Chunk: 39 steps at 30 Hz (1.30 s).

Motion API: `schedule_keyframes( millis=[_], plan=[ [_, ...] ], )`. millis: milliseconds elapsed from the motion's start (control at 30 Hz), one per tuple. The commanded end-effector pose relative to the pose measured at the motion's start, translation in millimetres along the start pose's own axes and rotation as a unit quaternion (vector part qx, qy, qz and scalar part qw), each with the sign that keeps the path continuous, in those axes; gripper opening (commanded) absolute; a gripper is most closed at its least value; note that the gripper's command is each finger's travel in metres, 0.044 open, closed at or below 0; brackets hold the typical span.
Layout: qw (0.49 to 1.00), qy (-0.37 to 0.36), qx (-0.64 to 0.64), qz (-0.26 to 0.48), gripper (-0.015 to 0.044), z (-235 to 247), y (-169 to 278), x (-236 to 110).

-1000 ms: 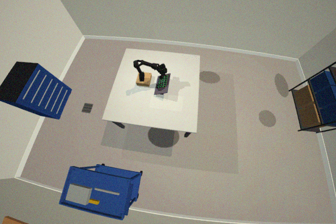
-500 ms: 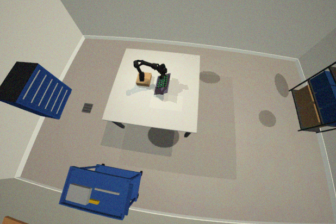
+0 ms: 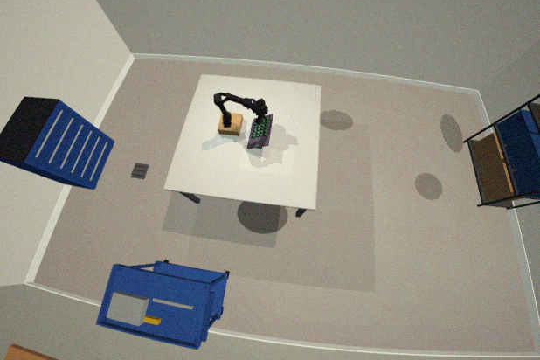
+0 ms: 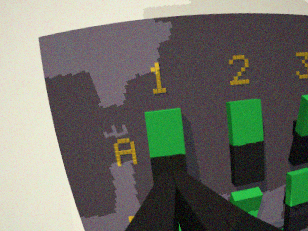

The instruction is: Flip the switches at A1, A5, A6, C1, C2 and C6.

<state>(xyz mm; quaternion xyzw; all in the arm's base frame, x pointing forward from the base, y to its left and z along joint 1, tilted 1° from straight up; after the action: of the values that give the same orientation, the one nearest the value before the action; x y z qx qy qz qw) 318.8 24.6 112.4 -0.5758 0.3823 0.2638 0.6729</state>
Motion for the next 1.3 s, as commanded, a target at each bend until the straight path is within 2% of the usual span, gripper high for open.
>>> schedule_keyframes(
  millis=[0, 733, 800, 933, 1167, 1267],
  plan=[
    [1.000, -0.002, -0.002, -0.001, 0.0000, 0.4, -0.2, 1.2],
    [1.000, -0.002, -0.002, -0.001, 0.0000, 0.4, -0.1, 4.1],
    [1.000, 0.000, 0.000, 0.002, 0.0000, 0.7, -1.6, -6.9],
    [1.000, -0.001, -0.002, 0.013, 0.0000, 0.6, -3.7, -58.1],
    [1.000, -0.001, -0.002, 0.014, 0.0000, -1.2, -4.2, -60.6],
    [1.000, 0.001, -0.003, 0.019, 0.0000, -24.9, -12.5, -57.3]
  ],
)
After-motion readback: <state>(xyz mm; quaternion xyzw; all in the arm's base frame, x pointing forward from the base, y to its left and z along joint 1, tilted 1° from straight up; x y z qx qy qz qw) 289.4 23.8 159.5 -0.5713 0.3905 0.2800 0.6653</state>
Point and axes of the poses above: the point midway between the two fingers, 35 mm back from their tips, its own x axis out along the fingers, its own z axis across the jaws, y = z × x, the point moved 3 cm from there along -x, back along the fingers, and after that the axes turned 3 degrees about x, right-handed, at the moved point
